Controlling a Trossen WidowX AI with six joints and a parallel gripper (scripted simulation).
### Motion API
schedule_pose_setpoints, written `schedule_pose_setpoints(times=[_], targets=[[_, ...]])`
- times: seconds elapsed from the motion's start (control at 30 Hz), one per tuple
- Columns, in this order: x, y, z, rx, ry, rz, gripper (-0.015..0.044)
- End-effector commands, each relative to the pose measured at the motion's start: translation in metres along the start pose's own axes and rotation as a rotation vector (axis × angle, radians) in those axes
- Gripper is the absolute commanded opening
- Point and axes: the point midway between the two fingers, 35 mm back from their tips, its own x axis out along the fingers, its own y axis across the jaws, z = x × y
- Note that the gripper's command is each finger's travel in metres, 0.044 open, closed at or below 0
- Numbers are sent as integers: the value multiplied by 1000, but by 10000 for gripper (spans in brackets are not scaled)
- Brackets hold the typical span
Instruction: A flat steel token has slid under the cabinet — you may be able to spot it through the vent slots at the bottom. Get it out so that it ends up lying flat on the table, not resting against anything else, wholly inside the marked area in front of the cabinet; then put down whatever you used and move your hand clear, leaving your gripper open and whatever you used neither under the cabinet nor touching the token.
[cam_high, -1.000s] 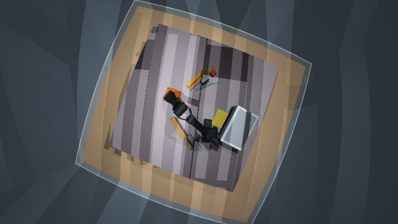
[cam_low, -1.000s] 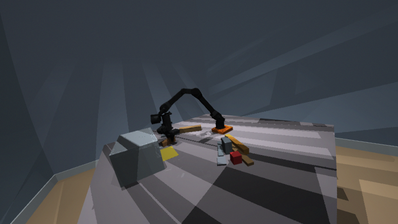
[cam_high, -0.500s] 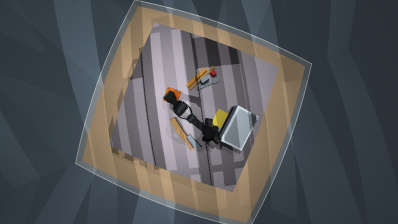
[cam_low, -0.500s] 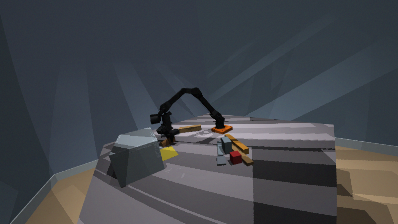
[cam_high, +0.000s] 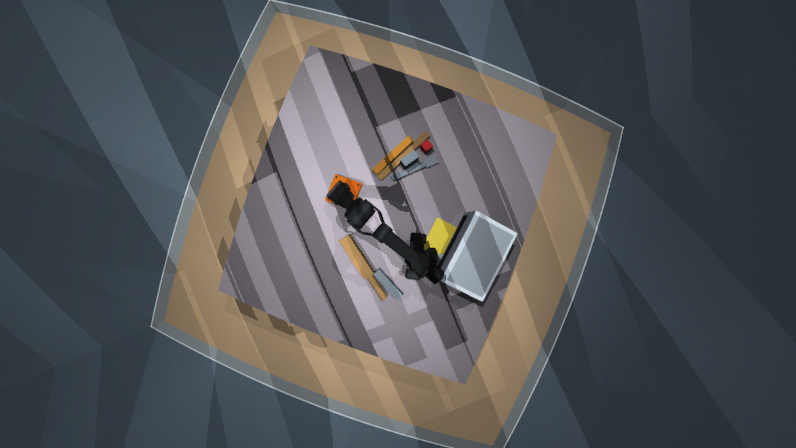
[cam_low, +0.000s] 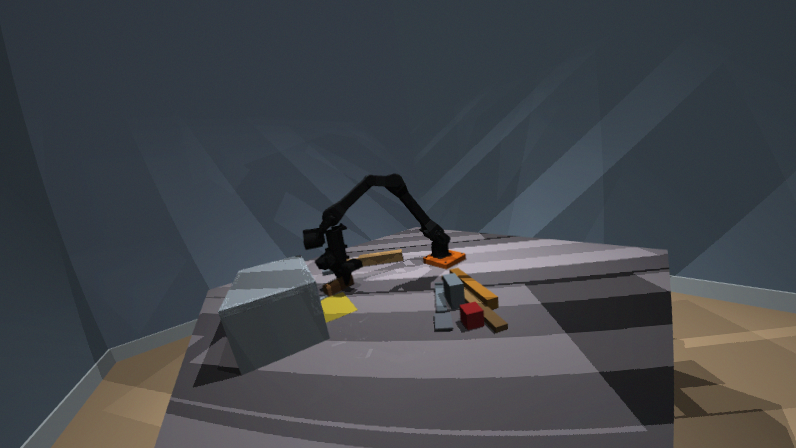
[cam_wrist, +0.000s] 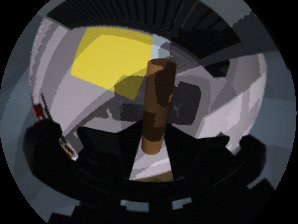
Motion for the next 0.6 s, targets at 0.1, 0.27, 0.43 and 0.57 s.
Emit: schedule_pose_setpoints(times=[0.1, 0.27, 0.43, 0.57], targets=[[1, 11, 1, -6, -2, 9, 0], [1, 15, 1, -6, -2, 9, 0], [1, 19, 1, -6, -2, 10, 0], [1, 23, 1, -6, -2, 10, 0]])
